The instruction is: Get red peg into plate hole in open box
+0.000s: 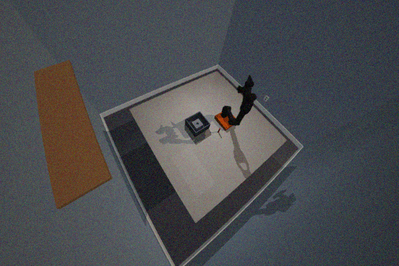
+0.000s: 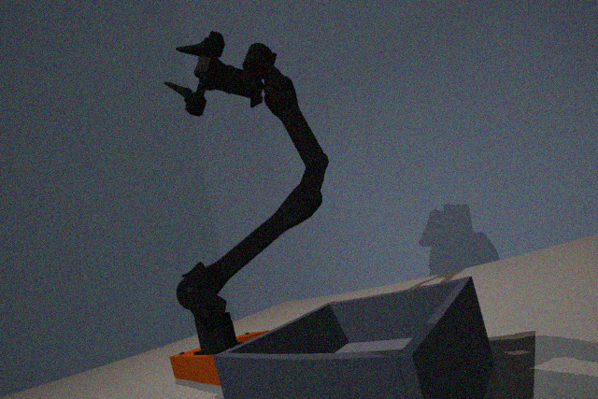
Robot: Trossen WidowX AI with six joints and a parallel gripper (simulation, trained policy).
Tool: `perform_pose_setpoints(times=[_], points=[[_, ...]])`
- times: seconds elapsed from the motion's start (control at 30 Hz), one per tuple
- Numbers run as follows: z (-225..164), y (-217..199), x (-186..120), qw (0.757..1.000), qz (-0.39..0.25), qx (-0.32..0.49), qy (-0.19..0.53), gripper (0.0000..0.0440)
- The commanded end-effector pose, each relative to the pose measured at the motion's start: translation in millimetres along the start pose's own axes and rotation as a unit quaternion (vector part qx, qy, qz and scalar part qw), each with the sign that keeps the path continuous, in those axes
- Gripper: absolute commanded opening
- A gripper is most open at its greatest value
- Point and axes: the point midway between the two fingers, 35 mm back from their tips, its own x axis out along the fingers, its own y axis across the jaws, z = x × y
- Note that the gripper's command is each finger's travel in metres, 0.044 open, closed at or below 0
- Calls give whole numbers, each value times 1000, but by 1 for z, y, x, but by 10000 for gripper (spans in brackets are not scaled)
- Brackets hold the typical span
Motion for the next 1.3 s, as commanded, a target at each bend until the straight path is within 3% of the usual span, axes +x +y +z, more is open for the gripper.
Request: perform_pose_setpoints(times=[0.0,0.07,0.3,0.6,0.9,1.27], points=[[1,5,4,1000,9,2,-4,419],[4,16,12,999,29,10,-16,440],[20,61,40,989,108,78,-69,440],[53,115,65,955,218,157,-128,440],[96,165,74,901,332,218,-177,440],[157,218,60,813,478,258,-209,440]])
